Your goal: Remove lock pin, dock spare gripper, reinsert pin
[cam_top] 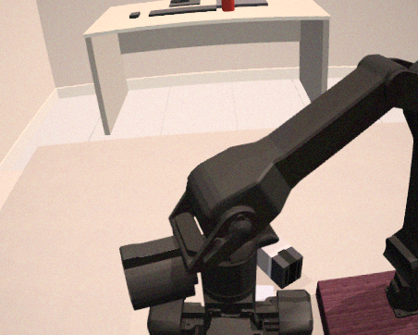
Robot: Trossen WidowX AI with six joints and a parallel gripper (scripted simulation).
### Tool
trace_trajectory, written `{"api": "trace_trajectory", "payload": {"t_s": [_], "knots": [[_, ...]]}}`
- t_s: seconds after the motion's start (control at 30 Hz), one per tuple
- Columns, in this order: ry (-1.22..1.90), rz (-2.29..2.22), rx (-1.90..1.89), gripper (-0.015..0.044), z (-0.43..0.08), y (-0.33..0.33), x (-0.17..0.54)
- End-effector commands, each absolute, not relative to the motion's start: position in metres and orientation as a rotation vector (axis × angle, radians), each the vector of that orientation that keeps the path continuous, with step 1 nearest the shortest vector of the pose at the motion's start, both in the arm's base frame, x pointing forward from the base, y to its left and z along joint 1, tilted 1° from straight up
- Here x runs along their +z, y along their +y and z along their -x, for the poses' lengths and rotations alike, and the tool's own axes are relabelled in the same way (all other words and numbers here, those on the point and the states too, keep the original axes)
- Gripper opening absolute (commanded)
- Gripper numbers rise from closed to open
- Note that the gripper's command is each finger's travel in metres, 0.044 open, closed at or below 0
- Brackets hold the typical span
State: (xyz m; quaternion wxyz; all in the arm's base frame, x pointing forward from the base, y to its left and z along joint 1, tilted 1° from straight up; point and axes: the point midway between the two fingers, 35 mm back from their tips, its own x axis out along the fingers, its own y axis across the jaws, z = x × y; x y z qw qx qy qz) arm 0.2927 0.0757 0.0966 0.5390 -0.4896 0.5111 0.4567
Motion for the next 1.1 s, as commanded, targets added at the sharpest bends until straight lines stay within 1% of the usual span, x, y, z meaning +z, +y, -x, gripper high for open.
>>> {"api": "trace_trajectory", "payload": {"t_s": [0.0, 0.8, 1.07], "knots": [[1.227, 1.158, 1.096, 0.03, -0.292, 0.076, 0.086], [1.227, 1.158, 1.096, 0.03, -0.29, 0.075, 0.047], [1.227, 1.158, 1.096, 0.03, -0.29, 0.075, 0.046]]}}
